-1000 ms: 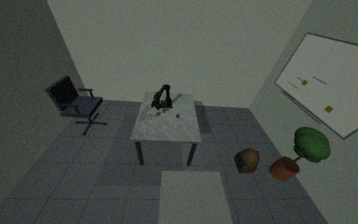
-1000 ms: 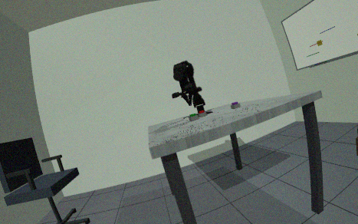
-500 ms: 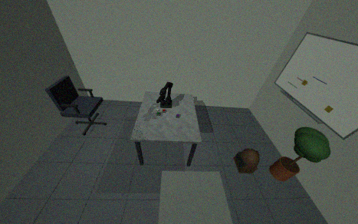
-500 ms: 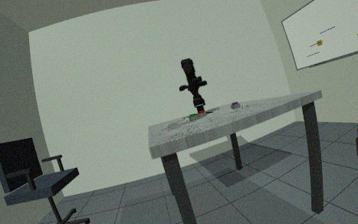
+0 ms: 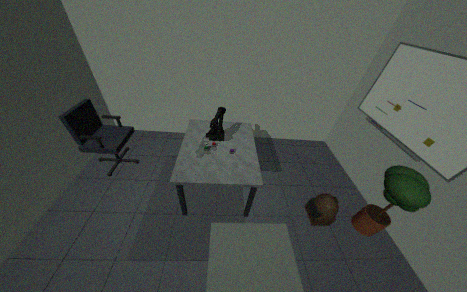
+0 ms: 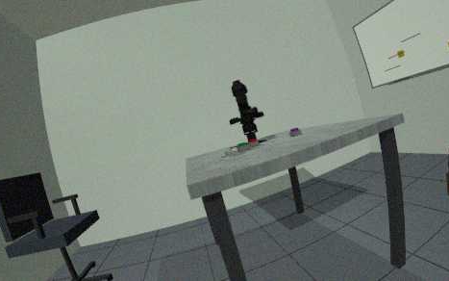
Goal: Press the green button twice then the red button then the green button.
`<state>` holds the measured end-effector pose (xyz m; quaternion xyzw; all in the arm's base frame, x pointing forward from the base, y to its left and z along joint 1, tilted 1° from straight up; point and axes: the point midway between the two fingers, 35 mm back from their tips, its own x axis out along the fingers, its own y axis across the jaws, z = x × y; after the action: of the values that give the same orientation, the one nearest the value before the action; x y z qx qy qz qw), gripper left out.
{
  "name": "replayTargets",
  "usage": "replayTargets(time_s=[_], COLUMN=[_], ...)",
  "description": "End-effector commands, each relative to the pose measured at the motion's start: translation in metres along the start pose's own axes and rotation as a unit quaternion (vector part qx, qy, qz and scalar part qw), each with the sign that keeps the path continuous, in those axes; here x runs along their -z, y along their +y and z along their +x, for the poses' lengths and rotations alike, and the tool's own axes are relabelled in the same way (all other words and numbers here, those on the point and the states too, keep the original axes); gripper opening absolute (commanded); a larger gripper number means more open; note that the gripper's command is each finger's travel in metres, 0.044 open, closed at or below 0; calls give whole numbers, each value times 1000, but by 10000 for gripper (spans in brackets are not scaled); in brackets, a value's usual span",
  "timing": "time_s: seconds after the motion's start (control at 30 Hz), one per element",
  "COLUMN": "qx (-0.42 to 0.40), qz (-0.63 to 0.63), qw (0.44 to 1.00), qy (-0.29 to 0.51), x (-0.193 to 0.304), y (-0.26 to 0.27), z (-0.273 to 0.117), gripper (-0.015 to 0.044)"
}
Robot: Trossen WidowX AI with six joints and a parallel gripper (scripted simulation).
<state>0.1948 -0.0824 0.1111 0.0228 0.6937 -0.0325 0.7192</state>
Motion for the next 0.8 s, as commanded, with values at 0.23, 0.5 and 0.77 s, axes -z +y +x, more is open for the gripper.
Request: replayTargets(time_s=[0.23,0.5,0.77], qx=[3,3,3], qz=[2,2,2], qw=[1000,1000,1000], qy=[-2,-2,-2], x=[0,0,0], y=[-1,-1,-1], z=[19,32,43], gripper=[20,20,20])
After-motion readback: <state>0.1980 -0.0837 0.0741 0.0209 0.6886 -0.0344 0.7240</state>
